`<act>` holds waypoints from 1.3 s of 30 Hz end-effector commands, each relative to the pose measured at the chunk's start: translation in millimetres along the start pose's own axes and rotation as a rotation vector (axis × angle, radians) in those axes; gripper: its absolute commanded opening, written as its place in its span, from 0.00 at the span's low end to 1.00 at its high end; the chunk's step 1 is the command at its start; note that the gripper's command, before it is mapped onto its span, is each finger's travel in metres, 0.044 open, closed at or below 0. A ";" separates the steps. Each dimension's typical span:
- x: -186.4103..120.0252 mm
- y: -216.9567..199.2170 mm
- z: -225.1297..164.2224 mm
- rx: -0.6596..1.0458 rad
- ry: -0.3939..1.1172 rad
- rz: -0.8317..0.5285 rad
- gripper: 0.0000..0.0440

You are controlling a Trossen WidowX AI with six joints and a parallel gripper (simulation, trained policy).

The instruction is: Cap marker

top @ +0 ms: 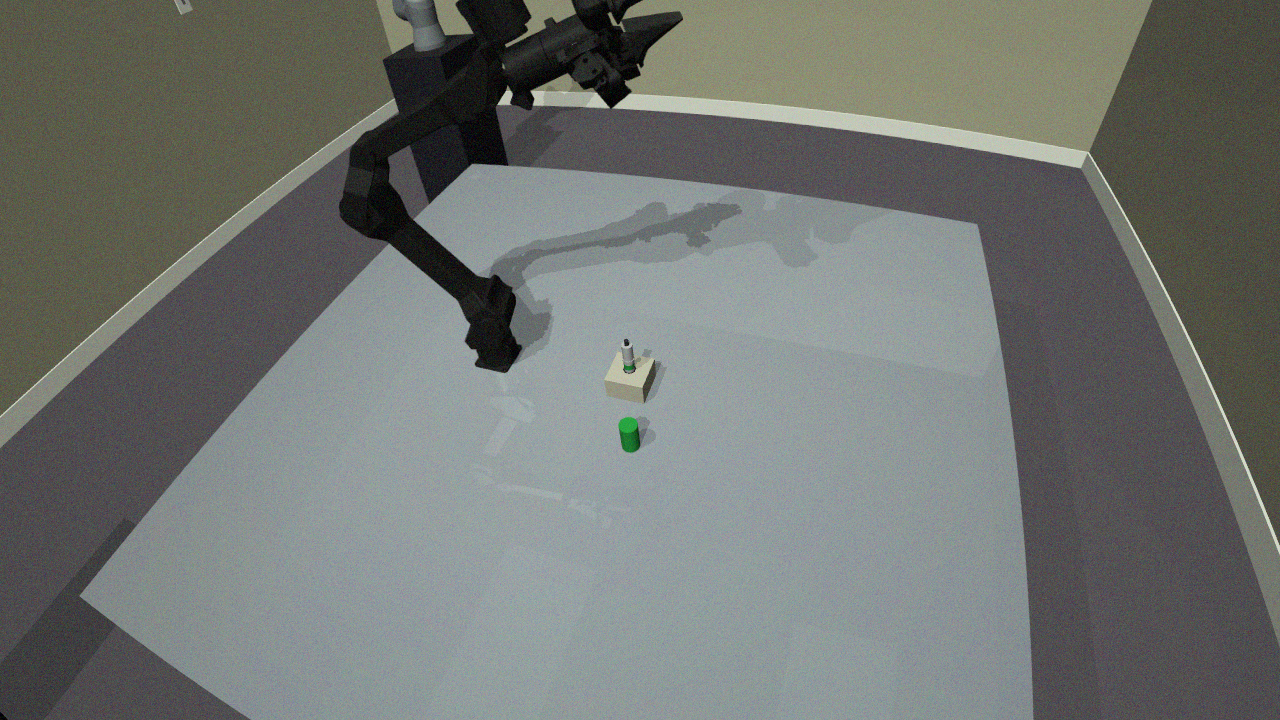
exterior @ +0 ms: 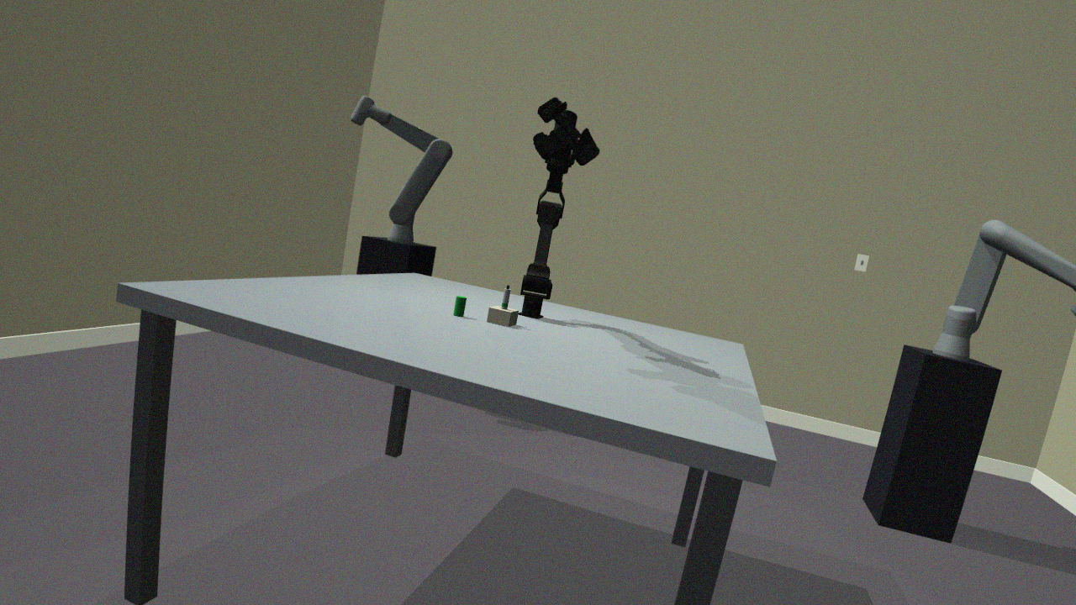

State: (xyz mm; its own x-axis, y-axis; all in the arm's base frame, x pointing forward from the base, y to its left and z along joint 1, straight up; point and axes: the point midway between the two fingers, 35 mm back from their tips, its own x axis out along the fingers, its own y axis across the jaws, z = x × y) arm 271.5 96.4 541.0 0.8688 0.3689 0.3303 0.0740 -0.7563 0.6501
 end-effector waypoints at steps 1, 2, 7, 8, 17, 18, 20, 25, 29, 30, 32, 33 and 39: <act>0.0 -1.3 1.9 0.000 -0.009 -0.006 0.86; 0.0 -2.7 4.1 0.000 -0.018 -0.013 0.80; -0.5 -10.5 15.4 -0.004 -0.066 -0.054 0.56; -0.6 -12.3 17.6 -0.005 -0.075 -0.063 0.56; -4.5 -27.0 34.4 -0.007 -0.151 -0.144 0.62; -5.2 -28.5 36.1 -0.007 -0.160 -0.152 0.63; -6.4 -31.5 39.7 -0.007 -0.176 -0.169 0.64; -9.8 -39.0 48.8 -0.007 -0.218 -0.212 0.67; -12.6 -44.8 56.4 -0.007 -0.251 -0.245 0.70; -13.3 -46.3 58.3 -0.007 -0.260 -0.254 0.70; -14.7 -49.2 62.3 -0.006 -0.277 -0.270 0.71; -15.5 -50.6 64.3 -0.006 -0.285 -0.278 0.72; -20.0 -58.9 76.8 -0.005 -0.337 -0.327 0.74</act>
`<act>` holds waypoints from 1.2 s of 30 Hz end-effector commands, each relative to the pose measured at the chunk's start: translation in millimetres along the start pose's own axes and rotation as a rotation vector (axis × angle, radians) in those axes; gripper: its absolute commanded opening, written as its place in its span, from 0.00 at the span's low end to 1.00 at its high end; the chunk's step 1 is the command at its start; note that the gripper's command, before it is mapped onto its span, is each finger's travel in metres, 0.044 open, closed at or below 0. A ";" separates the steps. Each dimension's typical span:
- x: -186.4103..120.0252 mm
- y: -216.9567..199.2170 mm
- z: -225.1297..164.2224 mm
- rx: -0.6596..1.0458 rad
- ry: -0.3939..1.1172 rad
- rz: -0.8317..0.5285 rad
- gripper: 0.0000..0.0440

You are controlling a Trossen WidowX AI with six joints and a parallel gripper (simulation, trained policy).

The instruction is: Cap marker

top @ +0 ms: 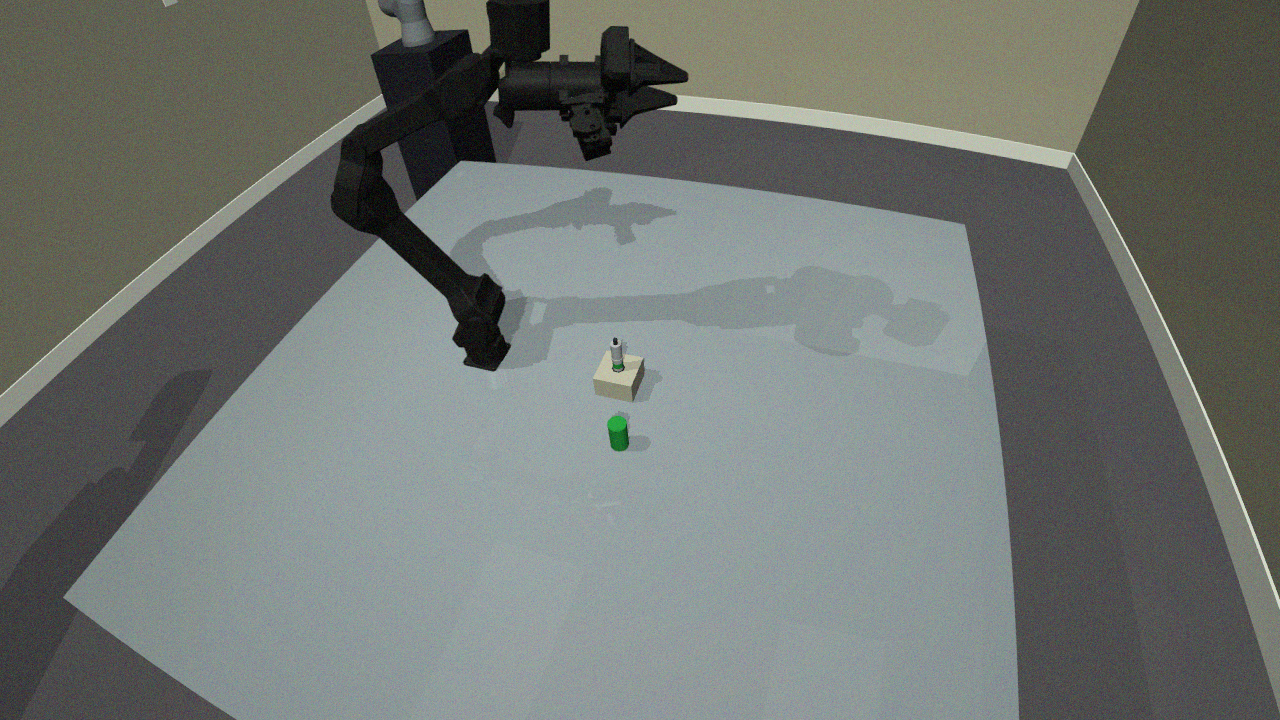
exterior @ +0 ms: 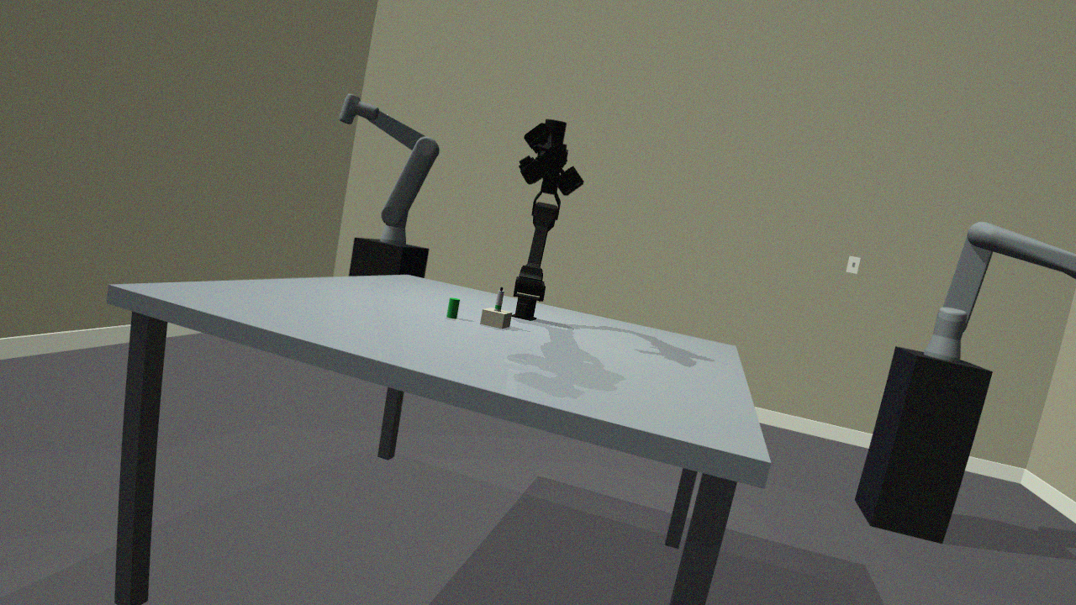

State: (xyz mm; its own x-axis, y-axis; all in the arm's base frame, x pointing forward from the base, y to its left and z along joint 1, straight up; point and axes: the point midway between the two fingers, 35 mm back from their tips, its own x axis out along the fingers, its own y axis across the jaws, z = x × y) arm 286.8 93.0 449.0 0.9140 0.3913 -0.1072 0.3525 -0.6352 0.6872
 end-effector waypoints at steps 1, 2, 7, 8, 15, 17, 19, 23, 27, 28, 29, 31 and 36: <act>1.1 -4.4 6.9 -0.002 -0.027 -0.027 0.75; 1.5 -5.8 9.1 -0.002 -0.036 -0.035 0.75; 3.2 -12.8 20.5 -0.001 -0.079 -0.076 0.76; 3.5 -14.2 22.8 0.000 -0.088 -0.084 0.77; 5.5 -23.7 39.5 0.002 -0.149 -0.142 0.77; 6.0 -26.3 44.4 0.003 -0.166 -0.159 0.77; 6.5 -28.9 49.3 0.004 -0.184 -0.175 0.77; 7.2 -33.9 59.1 0.006 -0.217 -0.209 0.77; 7.6 -38.8 69.0 0.009 -0.250 -0.243 0.77; 7.7 -40.0 71.4 0.010 -0.259 -0.251 0.77; 7.7 -41.1 73.9 0.010 -0.267 -0.259 0.77; 7.8 -43.4 78.9 0.012 -0.283 -0.276 0.77; 7.7 -48.8 91.2 0.017 -0.322 -0.318 0.77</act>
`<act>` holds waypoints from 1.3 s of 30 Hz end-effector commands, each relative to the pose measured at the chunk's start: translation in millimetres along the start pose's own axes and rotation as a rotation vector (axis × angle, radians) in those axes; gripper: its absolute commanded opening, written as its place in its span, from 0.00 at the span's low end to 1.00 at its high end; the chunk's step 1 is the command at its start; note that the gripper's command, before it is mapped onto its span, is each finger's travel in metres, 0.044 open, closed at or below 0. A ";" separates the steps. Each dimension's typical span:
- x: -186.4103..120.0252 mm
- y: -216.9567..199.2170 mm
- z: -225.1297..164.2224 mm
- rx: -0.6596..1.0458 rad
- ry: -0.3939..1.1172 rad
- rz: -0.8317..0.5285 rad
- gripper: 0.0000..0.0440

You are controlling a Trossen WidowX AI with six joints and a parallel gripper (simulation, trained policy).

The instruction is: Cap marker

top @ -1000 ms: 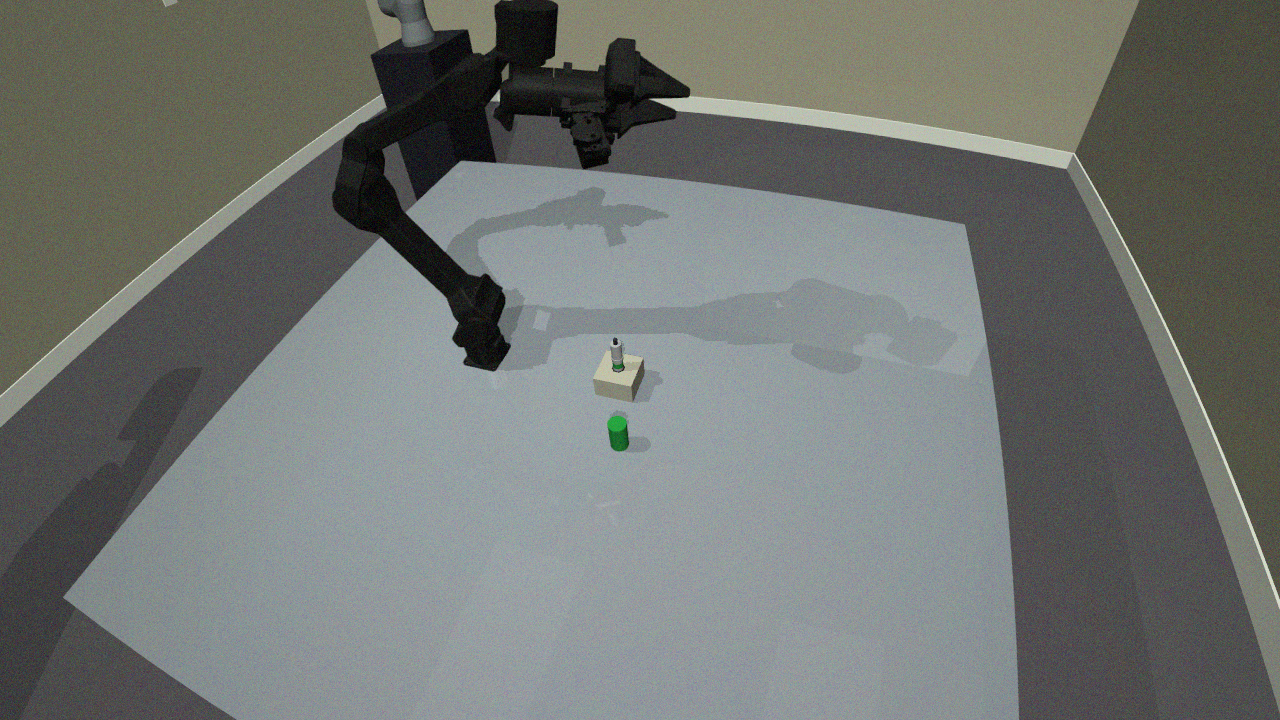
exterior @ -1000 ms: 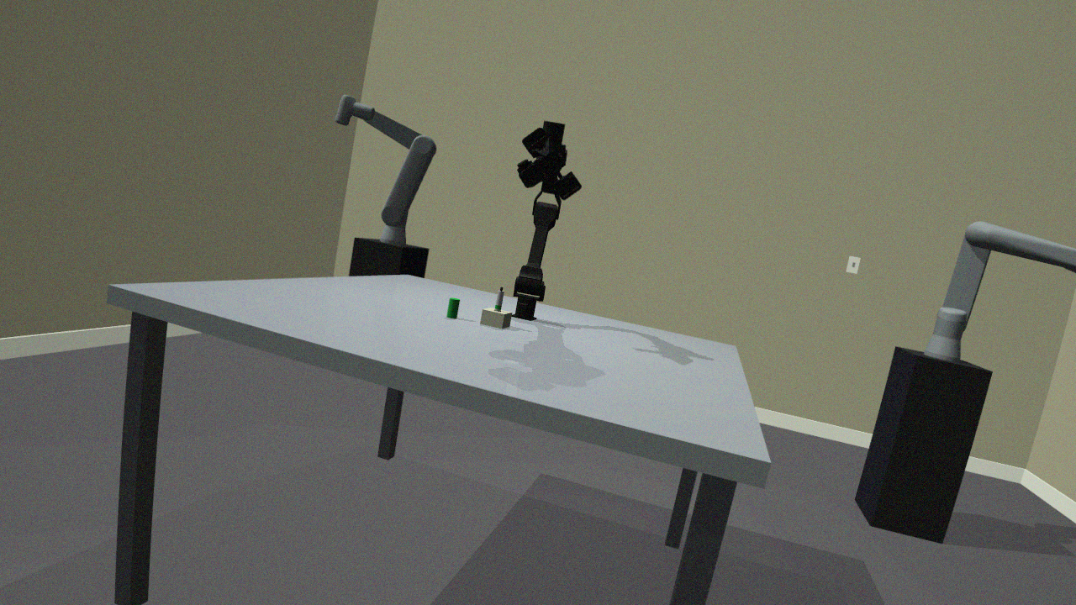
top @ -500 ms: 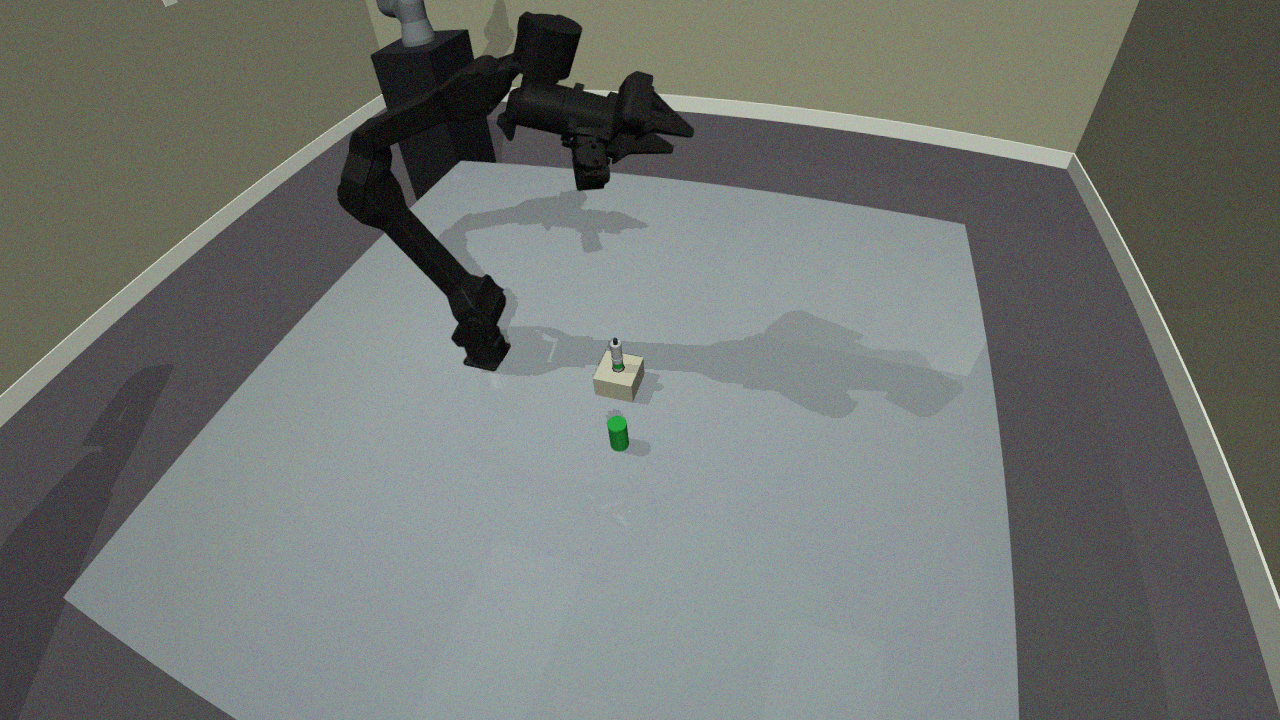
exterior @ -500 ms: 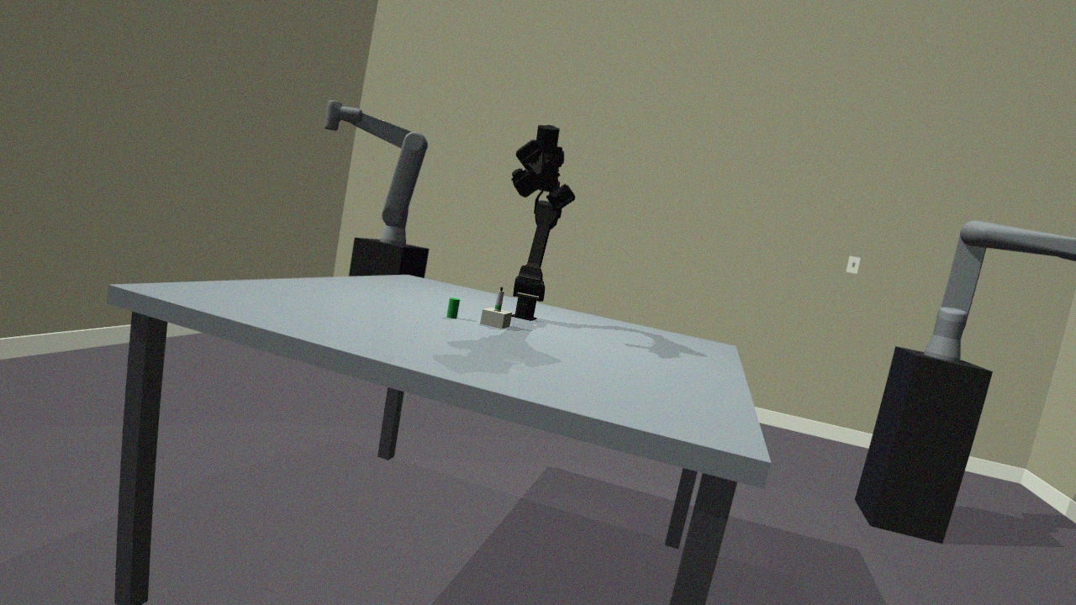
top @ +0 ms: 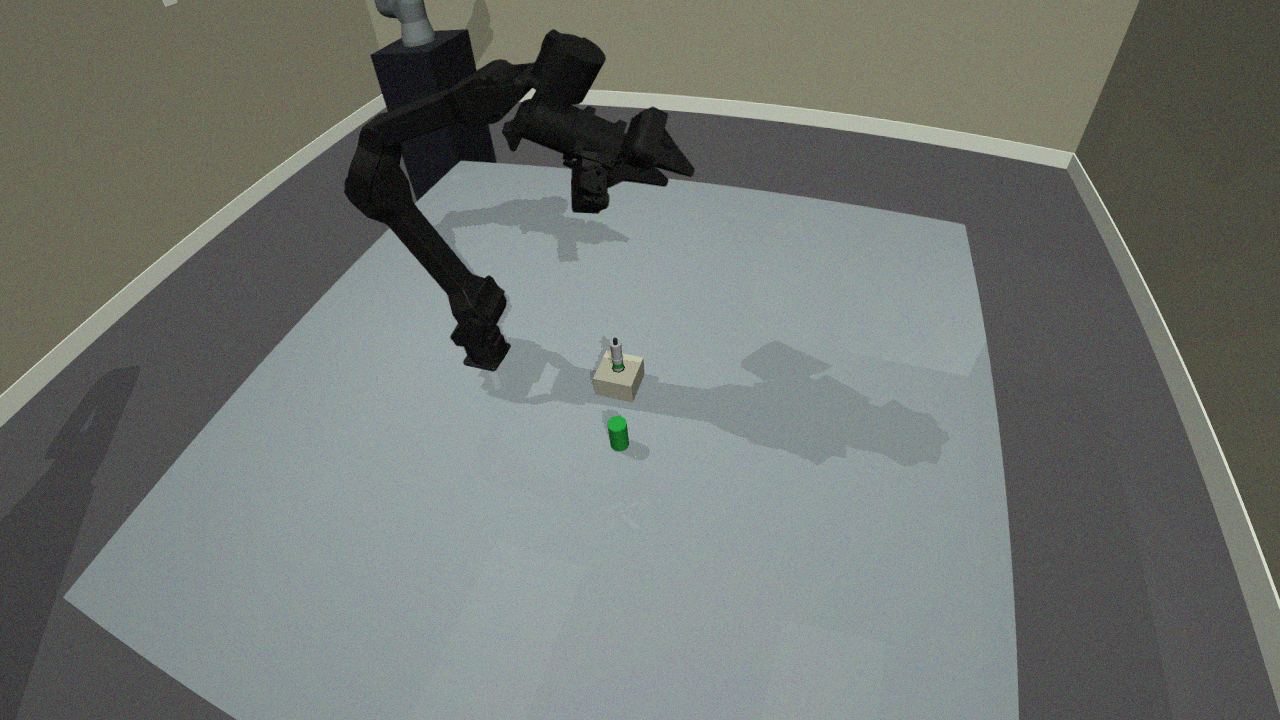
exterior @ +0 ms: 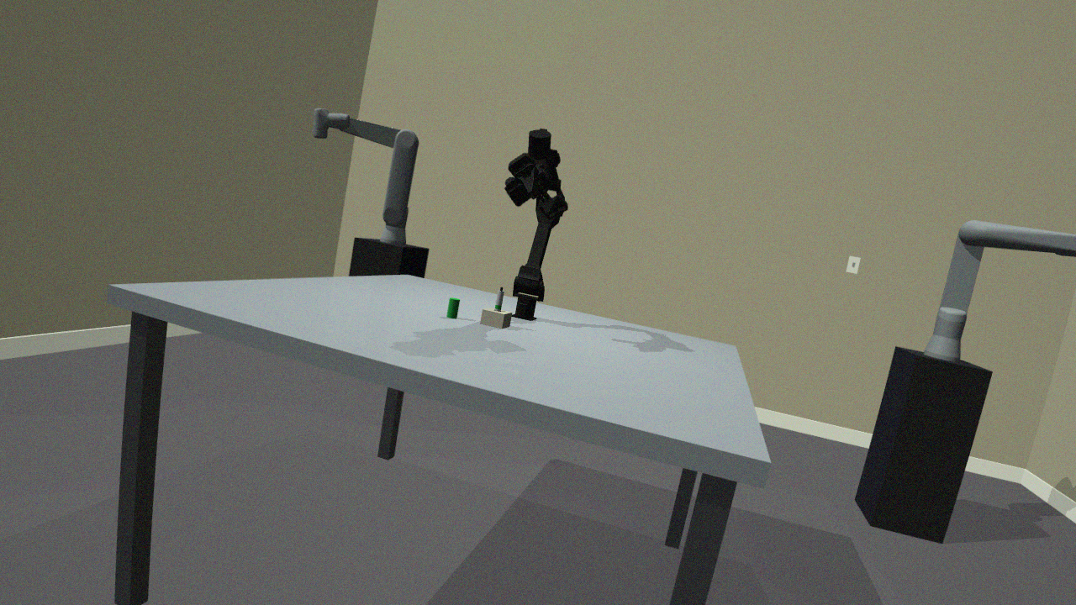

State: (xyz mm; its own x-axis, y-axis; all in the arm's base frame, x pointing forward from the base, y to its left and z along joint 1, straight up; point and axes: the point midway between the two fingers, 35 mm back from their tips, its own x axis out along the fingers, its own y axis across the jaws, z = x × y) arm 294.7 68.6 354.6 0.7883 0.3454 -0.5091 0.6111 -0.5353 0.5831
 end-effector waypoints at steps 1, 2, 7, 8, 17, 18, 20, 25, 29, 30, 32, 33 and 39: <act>3.2 -2.6 7.5 0.001 -0.024 -0.028 0.77; 4.1 -3.5 9.9 0.002 -0.032 -0.036 0.77; 8.7 -7.3 21.7 0.007 -0.069 -0.077 0.77; 9.6 -8.0 24.1 0.008 -0.076 -0.085 0.77; 16.6 -13.4 45.7 0.019 -0.140 -0.155 0.76; 17.3 -13.9 48.1 0.020 -0.147 -0.163 0.76; 18.7 -14.9 53.0 0.023 -0.161 -0.178 0.76; 21.9 -16.9 65.1 0.030 -0.195 -0.214 0.76; 24.3 -18.2 74.8 0.036 -0.221 -0.242 0.76; 24.8 -18.5 77.3 0.037 -0.228 -0.249 0.76; 25.9 -19.0 82.2 0.040 -0.240 -0.262 0.76; 26.4 -19.2 84.7 0.041 -0.247 -0.269 0.76; 29.3 -20.1 99.5 0.050 -0.285 -0.308 0.76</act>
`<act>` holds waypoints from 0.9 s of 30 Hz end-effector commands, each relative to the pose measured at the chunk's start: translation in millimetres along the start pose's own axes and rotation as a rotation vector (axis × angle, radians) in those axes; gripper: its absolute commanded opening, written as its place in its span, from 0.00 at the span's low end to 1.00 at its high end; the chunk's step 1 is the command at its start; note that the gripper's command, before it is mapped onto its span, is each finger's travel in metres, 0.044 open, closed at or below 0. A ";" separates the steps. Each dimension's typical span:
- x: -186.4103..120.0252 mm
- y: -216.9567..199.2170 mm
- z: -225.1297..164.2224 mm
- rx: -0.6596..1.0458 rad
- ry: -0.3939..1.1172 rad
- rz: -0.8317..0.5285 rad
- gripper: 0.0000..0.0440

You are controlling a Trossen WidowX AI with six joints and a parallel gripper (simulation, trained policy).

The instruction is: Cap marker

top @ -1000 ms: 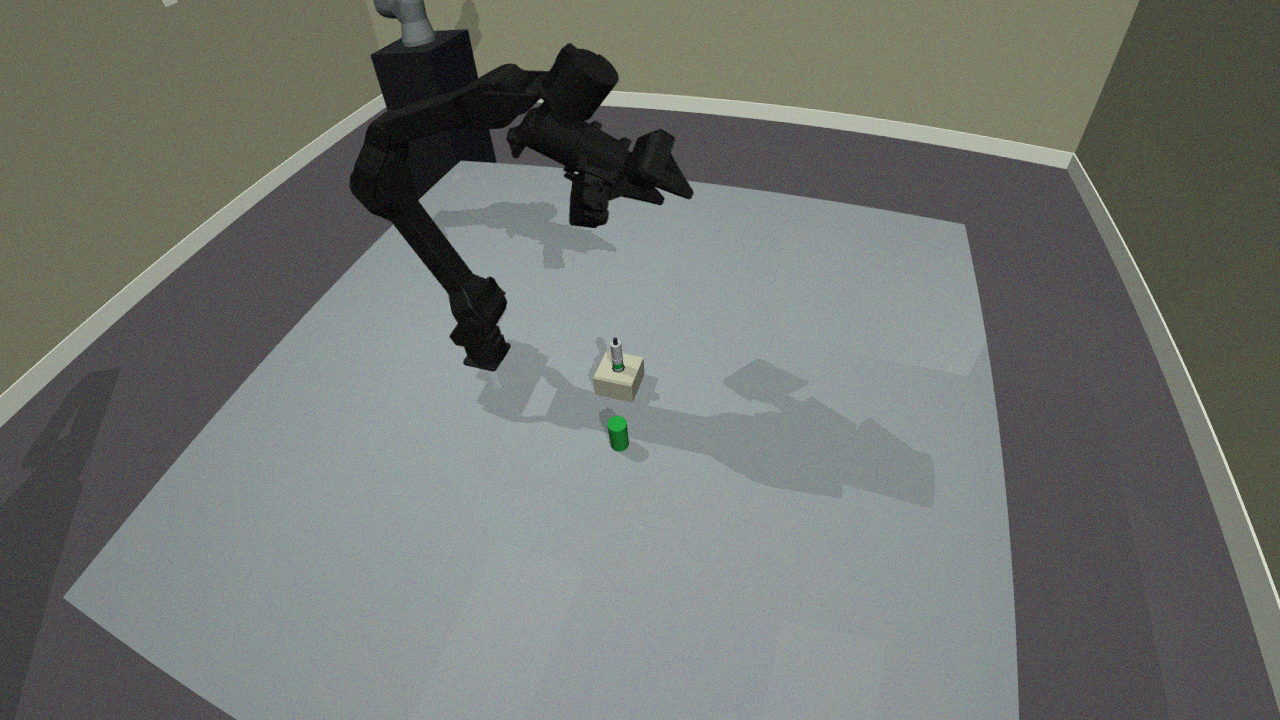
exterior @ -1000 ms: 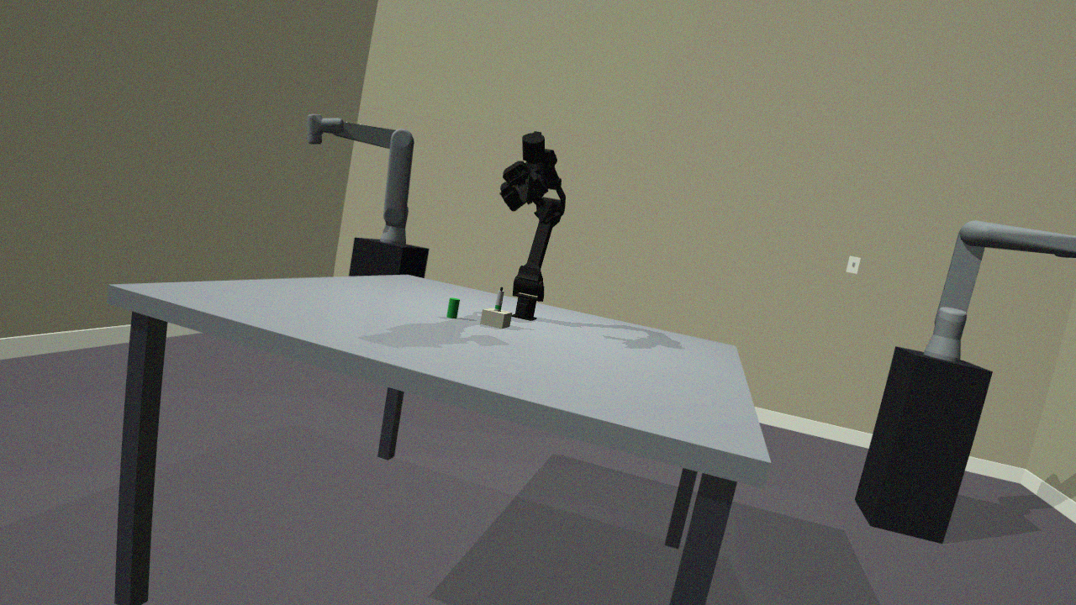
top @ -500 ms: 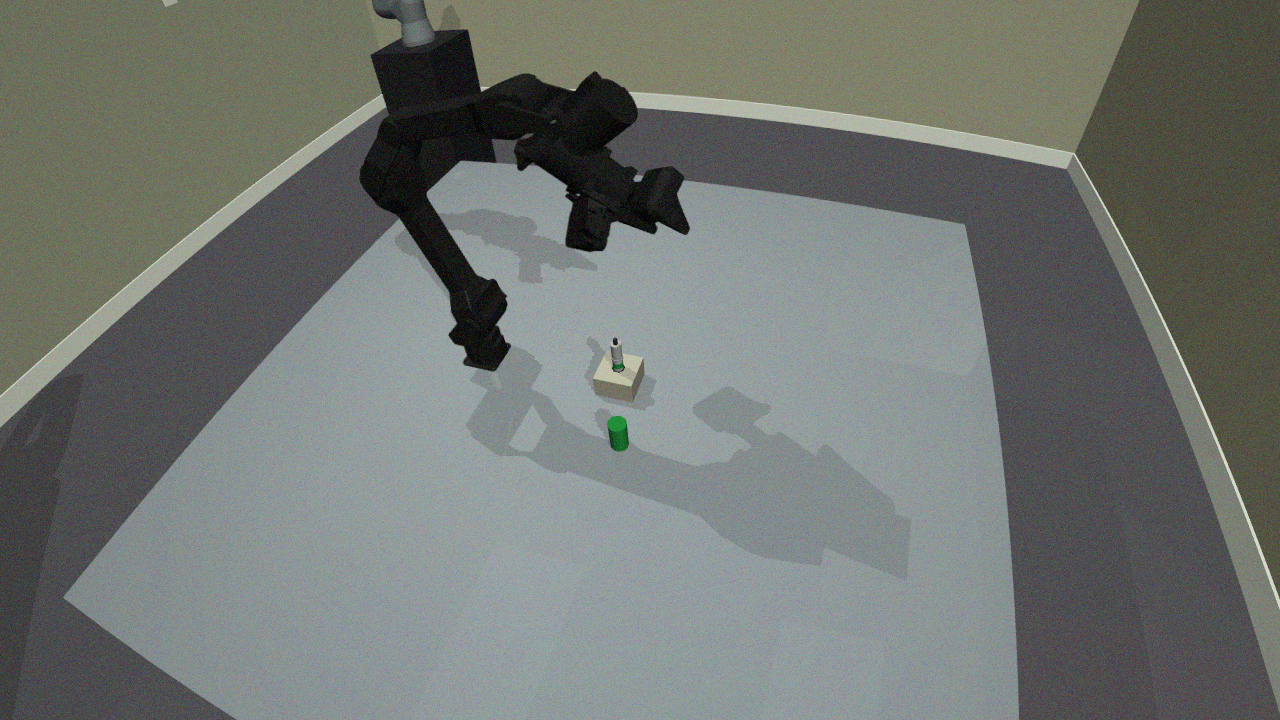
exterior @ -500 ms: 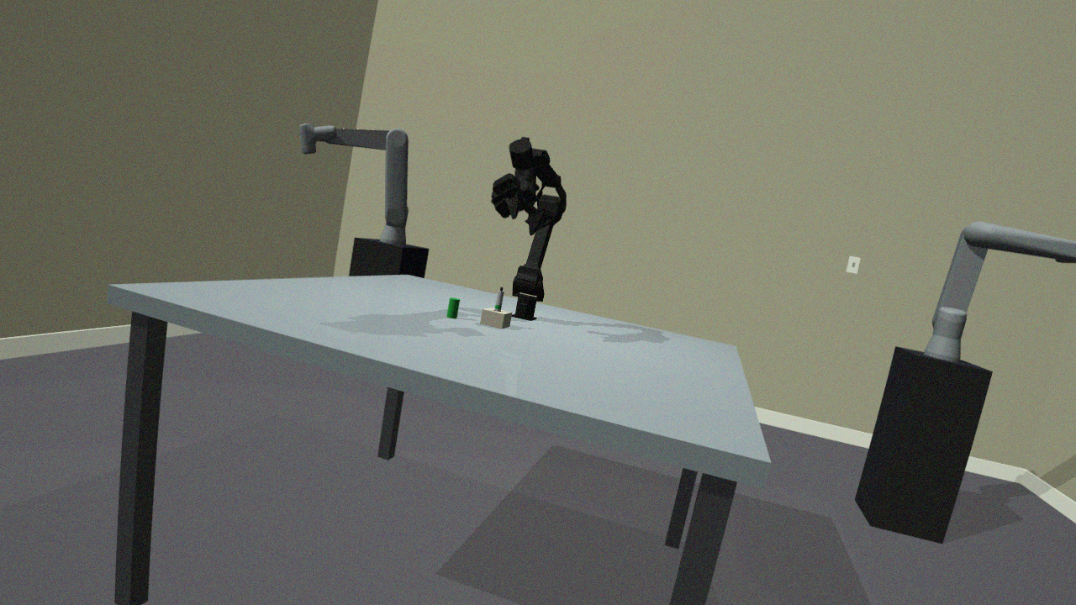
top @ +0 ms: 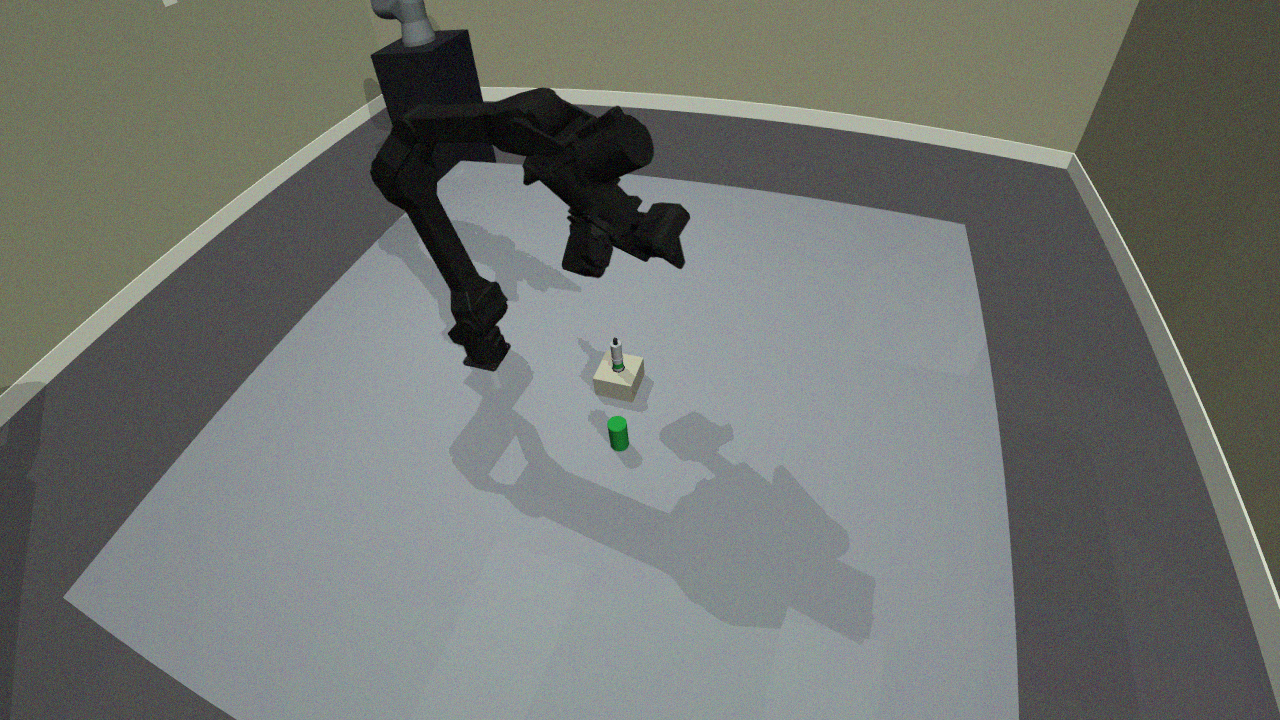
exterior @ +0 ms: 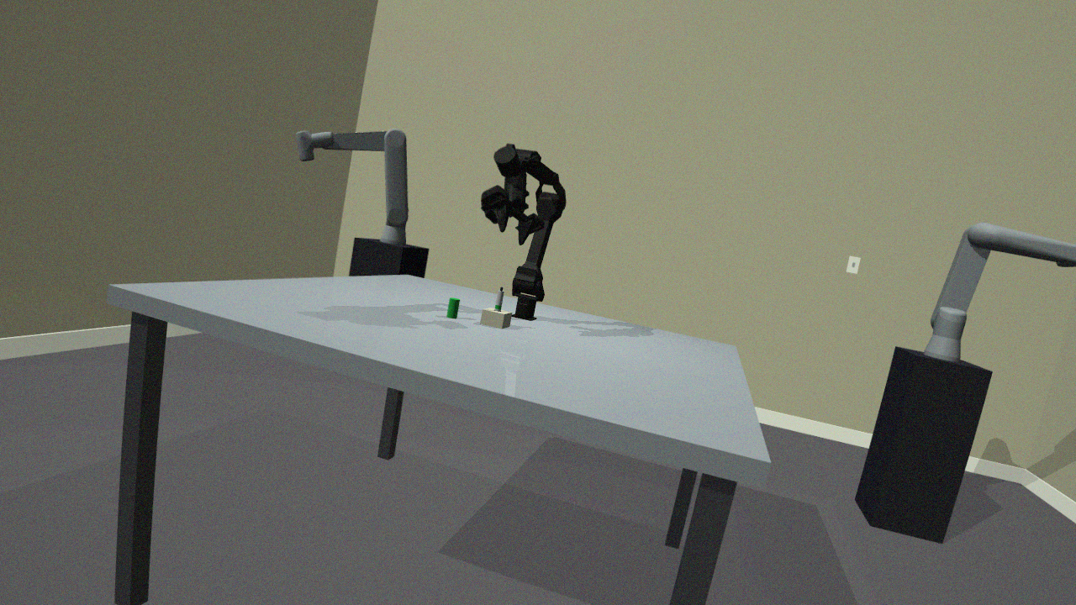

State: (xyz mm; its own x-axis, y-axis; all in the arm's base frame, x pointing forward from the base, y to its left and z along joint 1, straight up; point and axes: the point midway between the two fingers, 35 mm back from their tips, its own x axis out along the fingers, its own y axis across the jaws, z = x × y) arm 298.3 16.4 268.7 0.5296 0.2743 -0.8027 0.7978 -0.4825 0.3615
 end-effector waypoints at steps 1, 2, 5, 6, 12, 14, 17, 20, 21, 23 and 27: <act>3.2 0.7 7.0 0.003 -0.018 -0.021 0.76; 4.2 1.0 9.3 0.005 -0.024 -0.028 0.76; 7.4 1.8 16.2 0.009 -0.042 -0.046 0.76; 8.4 2.1 18.6 0.011 -0.048 -0.053 0.76; 14.3 3.9 32.6 0.019 -0.083 -0.089 0.75; 16.1 4.6 37.4 0.021 -0.095 -0.100 0.75; 18.8 5.6 44.5 0.025 -0.113 -0.117 0.75; 21.5 6.7 51.7 0.028 -0.130 -0.134 0.75; 22.3 7.0 54.1 0.029 -0.136 -0.139 0.75; 24.0 7.7 58.9 0.031 -0.147 -0.150 0.75; 27.3 9.1 68.7 0.034 -0.170 -0.172 0.75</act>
State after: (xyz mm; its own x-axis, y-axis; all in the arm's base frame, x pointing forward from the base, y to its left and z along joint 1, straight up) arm 300.2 -32.6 220.5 0.3421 0.2200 -0.9135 0.8570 -0.4717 0.2074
